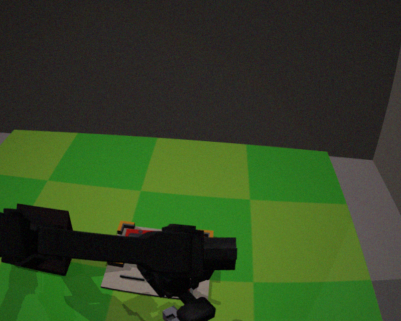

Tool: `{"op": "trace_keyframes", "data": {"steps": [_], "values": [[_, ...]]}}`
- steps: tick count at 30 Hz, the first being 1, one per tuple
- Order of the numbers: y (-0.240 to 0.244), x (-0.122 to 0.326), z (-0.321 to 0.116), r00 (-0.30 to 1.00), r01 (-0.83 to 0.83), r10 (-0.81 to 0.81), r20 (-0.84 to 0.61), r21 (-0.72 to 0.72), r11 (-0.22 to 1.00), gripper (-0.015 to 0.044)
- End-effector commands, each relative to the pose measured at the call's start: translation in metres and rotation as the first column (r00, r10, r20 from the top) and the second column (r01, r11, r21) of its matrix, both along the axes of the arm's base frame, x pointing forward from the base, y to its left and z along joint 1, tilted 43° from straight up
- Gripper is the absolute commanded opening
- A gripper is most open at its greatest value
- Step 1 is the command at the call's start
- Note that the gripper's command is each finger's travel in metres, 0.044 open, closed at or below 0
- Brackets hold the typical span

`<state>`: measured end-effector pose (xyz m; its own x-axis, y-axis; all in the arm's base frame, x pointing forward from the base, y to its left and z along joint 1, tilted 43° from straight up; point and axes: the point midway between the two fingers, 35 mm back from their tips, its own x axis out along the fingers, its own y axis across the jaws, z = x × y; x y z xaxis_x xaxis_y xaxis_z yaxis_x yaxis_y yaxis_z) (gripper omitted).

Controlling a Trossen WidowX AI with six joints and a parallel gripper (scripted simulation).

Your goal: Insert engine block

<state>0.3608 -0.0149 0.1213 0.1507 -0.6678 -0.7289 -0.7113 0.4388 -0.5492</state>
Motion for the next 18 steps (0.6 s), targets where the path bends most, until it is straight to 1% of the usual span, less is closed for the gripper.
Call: {"op": "trace_keyframes", "data": {"steps": [1,4,7,11,18], "values": [[0.0,0.0,0.0,1.0,-0.002,0.002,-0.002,0.0,1.0,0.044],[0.002,0.0,0.001,1.0,-0.001,0.001,0.0,0.0,1.0,0.044],[0.011,-0.003,0.011,1.0,0.009,-0.009,0.011,0.002,1.0,0.044],[0.008,-0.002,0.014,1.0,0.009,-0.009,0.011,0.002,1.0,0.044],[-0.002,0.001,0.003,1.0,0.009,-0.009,0.012,0.001,1.0,0.044]]}}
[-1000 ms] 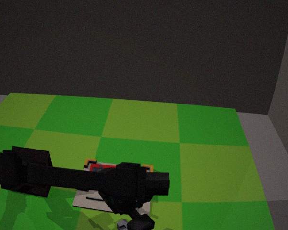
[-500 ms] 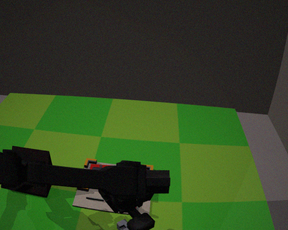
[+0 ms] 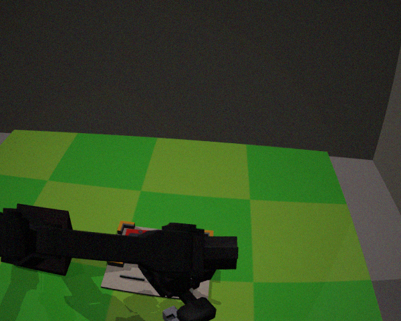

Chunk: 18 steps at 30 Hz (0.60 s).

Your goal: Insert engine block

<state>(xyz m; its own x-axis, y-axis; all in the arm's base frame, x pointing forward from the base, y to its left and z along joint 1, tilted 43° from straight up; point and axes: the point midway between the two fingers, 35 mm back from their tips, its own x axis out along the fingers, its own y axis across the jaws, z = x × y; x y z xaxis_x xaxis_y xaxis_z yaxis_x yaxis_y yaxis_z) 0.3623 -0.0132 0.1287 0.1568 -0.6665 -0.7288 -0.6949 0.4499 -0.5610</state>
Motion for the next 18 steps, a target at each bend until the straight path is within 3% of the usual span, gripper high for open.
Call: {"op": "trace_keyframes", "data": {"steps": [1,18], "values": [[-0.004,-0.001,-0.005,1.0,-0.003,0.003,-0.008,-0.003,1.0,0.044],[-0.022,0.004,-0.025,1.0,-0.003,0.003,-0.007,-0.004,1.0,0.044]]}}
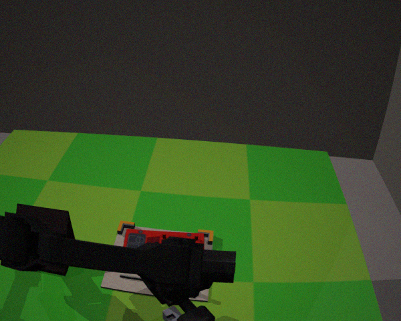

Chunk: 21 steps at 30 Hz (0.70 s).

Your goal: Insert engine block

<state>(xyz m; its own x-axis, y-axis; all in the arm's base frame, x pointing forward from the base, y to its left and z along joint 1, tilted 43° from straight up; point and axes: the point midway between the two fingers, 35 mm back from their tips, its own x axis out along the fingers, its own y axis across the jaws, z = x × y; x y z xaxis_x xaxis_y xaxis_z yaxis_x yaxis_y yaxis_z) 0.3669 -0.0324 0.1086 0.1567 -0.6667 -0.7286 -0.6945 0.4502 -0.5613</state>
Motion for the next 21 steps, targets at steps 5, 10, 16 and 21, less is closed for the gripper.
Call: {"op": "trace_keyframes", "data": {"steps": [5,10,16,21], "values": [[-0.0088,0.0001,-0.0108,1.0,-0.004,0.004,-0.008,-0.005,1.0,0.044],[-0.0105,0.0003,-0.0125,1.0,-0.004,0.004,-0.008,-0.005,1.0,0.0387],[-0.0105,0.0003,-0.0125,1.0,-0.004,0.004,-0.008,-0.005,1.0,0.023],[-0.0105,0.0003,-0.0125,1.0,-0.004,0.004,-0.008,-0.005,1.0,0.0197]]}}
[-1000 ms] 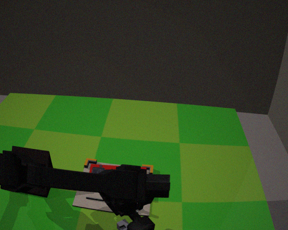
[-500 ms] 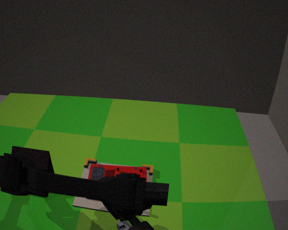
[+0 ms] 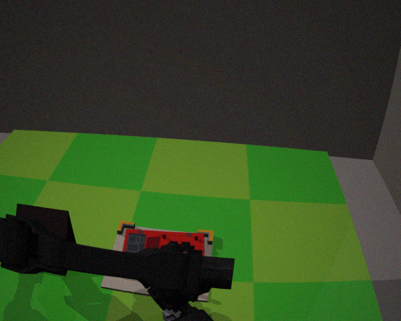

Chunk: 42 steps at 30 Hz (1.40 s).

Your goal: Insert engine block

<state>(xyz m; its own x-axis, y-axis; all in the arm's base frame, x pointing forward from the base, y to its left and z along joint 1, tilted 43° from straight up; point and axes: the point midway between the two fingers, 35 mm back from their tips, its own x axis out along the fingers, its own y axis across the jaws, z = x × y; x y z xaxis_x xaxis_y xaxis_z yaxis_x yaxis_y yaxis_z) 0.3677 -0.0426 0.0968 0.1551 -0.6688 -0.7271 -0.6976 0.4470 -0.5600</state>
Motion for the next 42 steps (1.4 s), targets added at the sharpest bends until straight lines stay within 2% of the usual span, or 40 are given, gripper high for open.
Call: {"op": "trace_keyframes", "data": {"steps": [1,3,10,42], "values": [[0.0,0.0,-0.001,1.0,-0.002,0.002,-0.003,-0.002,1.0,0.019],[0.0,0.0,-0.001,1.0,-0.002,0.002,-0.003,-0.002,1.0,0.0177],[0.01,0.0,0.009,1.0,-0.002,0.002,-0.004,0.002,1.0,0.0],[0.075,-0.014,0.078,1.0,-0.001,0.001,-0.006,0.006,1.0,0.0]]}}
